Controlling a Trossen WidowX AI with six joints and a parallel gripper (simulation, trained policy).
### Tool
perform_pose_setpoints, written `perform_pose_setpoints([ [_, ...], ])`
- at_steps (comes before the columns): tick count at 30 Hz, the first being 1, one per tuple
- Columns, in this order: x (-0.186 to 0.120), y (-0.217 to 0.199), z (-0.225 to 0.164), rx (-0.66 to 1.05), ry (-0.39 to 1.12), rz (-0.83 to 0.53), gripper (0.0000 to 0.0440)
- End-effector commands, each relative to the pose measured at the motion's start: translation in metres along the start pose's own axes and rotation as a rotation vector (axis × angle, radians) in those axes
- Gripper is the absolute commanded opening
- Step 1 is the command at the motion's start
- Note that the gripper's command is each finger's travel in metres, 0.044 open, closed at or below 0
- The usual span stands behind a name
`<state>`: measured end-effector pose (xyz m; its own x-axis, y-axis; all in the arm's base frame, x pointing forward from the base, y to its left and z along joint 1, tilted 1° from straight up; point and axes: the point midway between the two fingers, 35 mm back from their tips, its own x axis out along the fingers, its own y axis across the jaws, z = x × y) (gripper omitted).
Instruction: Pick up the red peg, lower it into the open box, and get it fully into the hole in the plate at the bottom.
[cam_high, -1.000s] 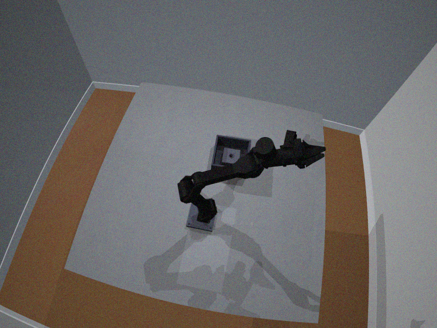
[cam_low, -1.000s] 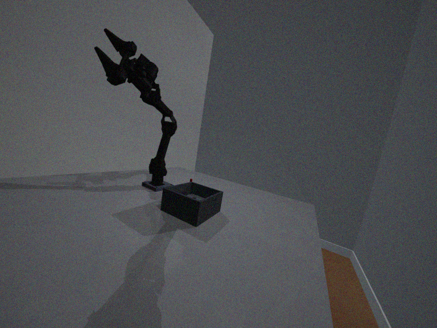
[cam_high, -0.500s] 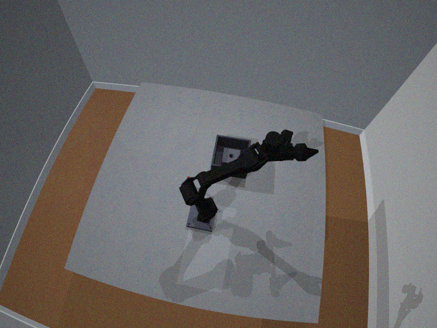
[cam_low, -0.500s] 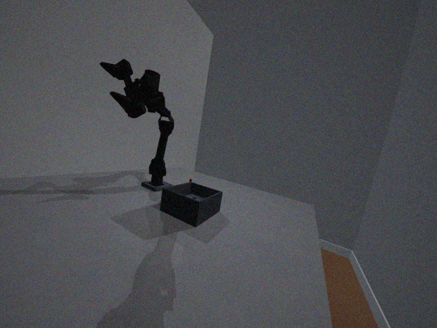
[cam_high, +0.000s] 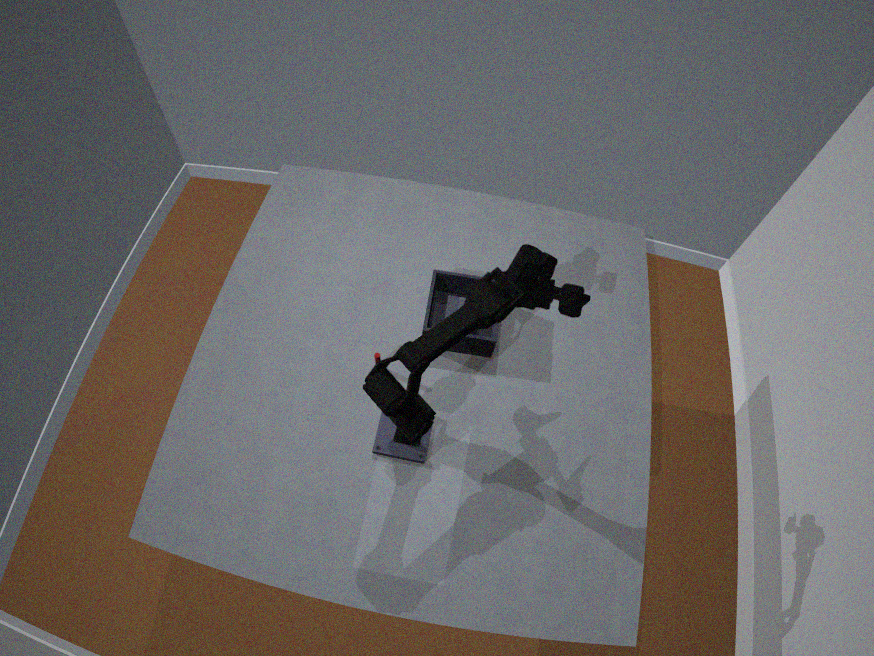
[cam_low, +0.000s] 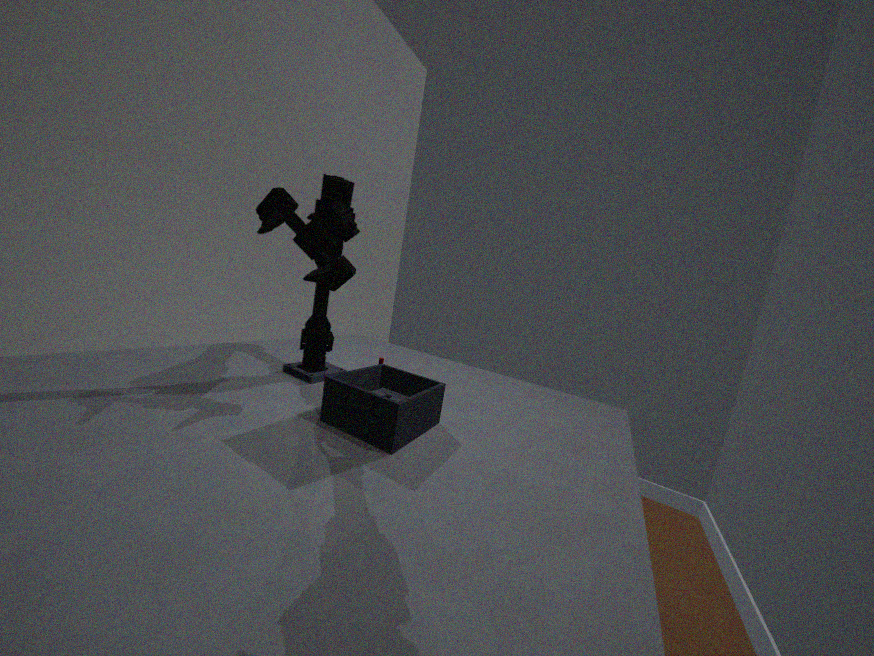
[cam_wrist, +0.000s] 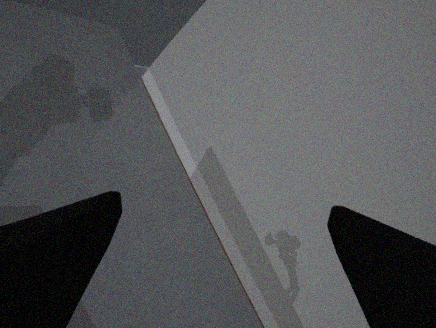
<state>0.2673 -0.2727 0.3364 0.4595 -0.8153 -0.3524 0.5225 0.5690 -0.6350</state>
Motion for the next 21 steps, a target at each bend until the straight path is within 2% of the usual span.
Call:
perform_pose_setpoints([
  [1, -0.005, 0.030, -0.004, 0.037, 0.037, 0.078, 0.0440],
  [9, -0.040, 0.108, -0.011, 0.154, 0.143, 0.286, 0.0440],
  [21, -0.117, 0.195, -0.037, 0.290, 0.359, 0.508, 0.0440],
])
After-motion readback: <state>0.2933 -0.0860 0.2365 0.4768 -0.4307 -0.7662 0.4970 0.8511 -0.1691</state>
